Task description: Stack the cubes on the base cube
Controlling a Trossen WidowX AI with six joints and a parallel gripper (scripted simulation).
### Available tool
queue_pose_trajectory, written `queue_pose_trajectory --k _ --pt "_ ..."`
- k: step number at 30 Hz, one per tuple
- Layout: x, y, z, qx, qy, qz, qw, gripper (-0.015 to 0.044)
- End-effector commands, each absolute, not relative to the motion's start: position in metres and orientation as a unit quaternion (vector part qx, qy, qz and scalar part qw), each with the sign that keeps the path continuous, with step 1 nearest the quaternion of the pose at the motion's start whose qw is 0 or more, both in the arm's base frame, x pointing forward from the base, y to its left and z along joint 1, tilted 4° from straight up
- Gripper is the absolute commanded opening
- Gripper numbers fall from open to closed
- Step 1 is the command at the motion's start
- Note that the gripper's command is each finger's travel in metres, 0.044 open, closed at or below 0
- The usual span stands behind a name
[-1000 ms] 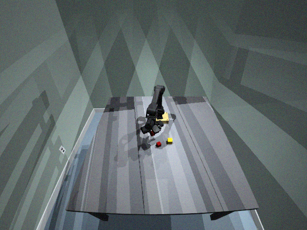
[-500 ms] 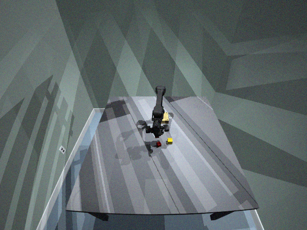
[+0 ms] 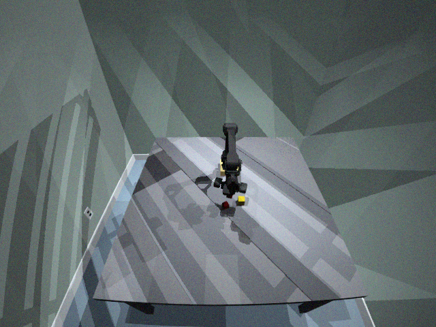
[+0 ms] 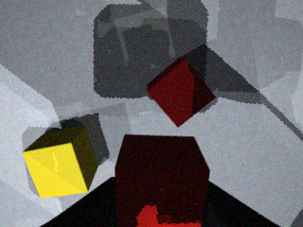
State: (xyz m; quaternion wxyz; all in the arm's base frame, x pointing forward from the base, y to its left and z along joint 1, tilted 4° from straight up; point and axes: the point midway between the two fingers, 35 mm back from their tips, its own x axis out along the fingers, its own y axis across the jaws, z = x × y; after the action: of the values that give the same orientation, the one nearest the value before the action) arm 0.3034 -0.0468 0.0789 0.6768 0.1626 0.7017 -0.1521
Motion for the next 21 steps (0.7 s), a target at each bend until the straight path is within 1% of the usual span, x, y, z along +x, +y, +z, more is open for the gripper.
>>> queue_pose_trajectory --k 1,16,21 --pt "0.308 -0.033 0.077 0.204 0.691 -0.189 0.668 0.0105" --pt "0.316 0.011 0.069 0.328 0.643 -0.315 0.616 0.0105" --pt "0.316 0.015 0.068 0.339 0.637 -0.327 0.61 0.0105"
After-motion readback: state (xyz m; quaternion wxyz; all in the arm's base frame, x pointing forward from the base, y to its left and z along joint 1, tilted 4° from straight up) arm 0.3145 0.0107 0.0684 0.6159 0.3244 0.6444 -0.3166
